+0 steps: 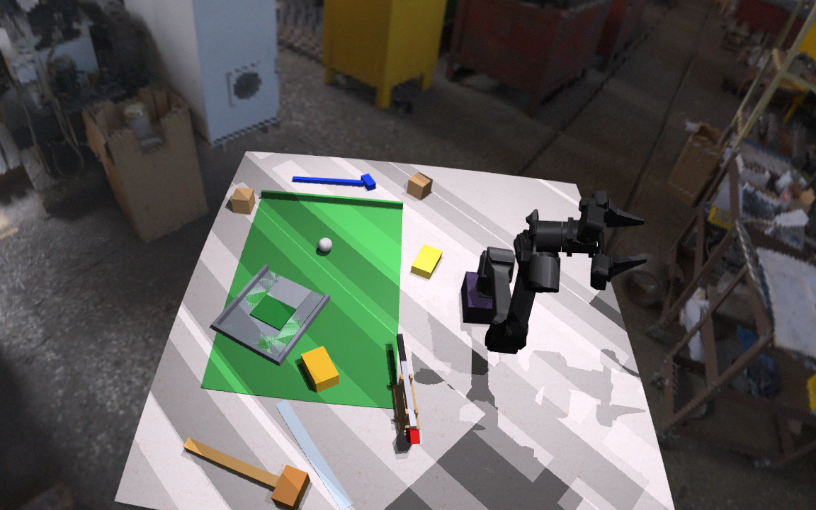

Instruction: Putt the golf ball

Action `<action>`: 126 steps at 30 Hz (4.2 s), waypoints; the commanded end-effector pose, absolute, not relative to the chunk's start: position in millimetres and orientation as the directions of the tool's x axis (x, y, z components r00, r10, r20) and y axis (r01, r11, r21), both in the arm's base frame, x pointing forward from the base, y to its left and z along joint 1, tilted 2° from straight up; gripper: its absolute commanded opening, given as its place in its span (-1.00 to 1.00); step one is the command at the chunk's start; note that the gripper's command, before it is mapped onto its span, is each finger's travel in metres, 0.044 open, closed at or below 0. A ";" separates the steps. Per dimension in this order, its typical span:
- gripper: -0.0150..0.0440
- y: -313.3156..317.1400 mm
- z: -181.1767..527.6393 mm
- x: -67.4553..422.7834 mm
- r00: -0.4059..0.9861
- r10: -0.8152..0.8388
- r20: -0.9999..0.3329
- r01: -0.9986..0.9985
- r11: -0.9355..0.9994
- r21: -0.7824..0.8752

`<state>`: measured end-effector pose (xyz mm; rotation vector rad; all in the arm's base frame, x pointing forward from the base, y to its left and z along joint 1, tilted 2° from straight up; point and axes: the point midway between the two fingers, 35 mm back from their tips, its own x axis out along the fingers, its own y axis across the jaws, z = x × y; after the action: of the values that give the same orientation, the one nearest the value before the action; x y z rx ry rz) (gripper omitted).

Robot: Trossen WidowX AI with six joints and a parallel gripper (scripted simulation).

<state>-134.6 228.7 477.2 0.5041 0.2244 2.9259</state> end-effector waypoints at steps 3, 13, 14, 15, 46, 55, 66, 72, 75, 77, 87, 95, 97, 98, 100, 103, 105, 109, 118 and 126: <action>1.00 220.1 481.8 -138.2 -0.927 0.165 0.337 -0.119 -0.981 0.154; 1.00 127.1 528.2 -155.0 -0.870 -0.074 0.488 0.052 -0.997 -0.058; 1.00 112.7 534.0 -154.5 -0.855 -0.111 0.506 0.077 -0.993 -0.089; 1.00 98.2 539.5 -153.4 -0.838 -0.150 0.524 0.101 -0.988 -0.120; 1.00 -189.3 486.8 181.7 0.487 -0.817 0.309 0.344 -0.146 -0.927; 1.00 -140.2 398.8 300.0 0.823 -0.568 -0.023 0.066 0.135 -0.989; 1.00 -13.0 273.0 372.1 0.877 -0.102 -0.470 -0.434 0.252 -0.865; 1.00 66.1 206.1 366.2 0.721 0.129 -0.681 -0.692 0.184 -0.698; 1.00 104.0 175.3 351.7 0.602 0.219 -0.767 -0.797 0.119 -0.592; 1.00 127.5 156.0 338.2 0.512 0.267 -0.817 -0.855 0.069 -0.513; 1.00 208.3 72.8 234.6 -0.027 0.307 -0.951 -0.983 -0.181 -0.031; 1.00 204.5 70.0 232.2 -0.037 0.305 -0.952 -0.983 -0.185 -0.021; 1.00 204.9 63.7 232.4 -0.037 0.305 -0.952 -0.983 -0.185 -0.021; 1.00 205.1 59.3 232.5 -0.037 0.305 -0.952 -0.983 -0.185 -0.021; 1.00 204.9 49.4 232.6 -0.037 0.305 -0.952 -0.983 -0.185 -0.021; 1.00 204.7 47.8 232.4 -0.037 0.305 -0.952 -0.983 -0.185 -0.021; 1.00 204.8 45.9 232.5 -0.037 0.305 -0.952 -0.983 -0.185 -0.021; 1.00 205.7 27.9 232.6 -0.037 0.305 -0.952 -0.983 -0.185 -0.021; 1.00 206.1 20.5 232.7 -0.037 0.305 -0.952 -0.983 -0.185 -0.021; 1.00 206.8 8.0 232.8 -0.037 0.305 -0.952 -0.983 -0.185 -0.021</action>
<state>234.2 206.9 14.1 -1.1057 0.8806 1.4802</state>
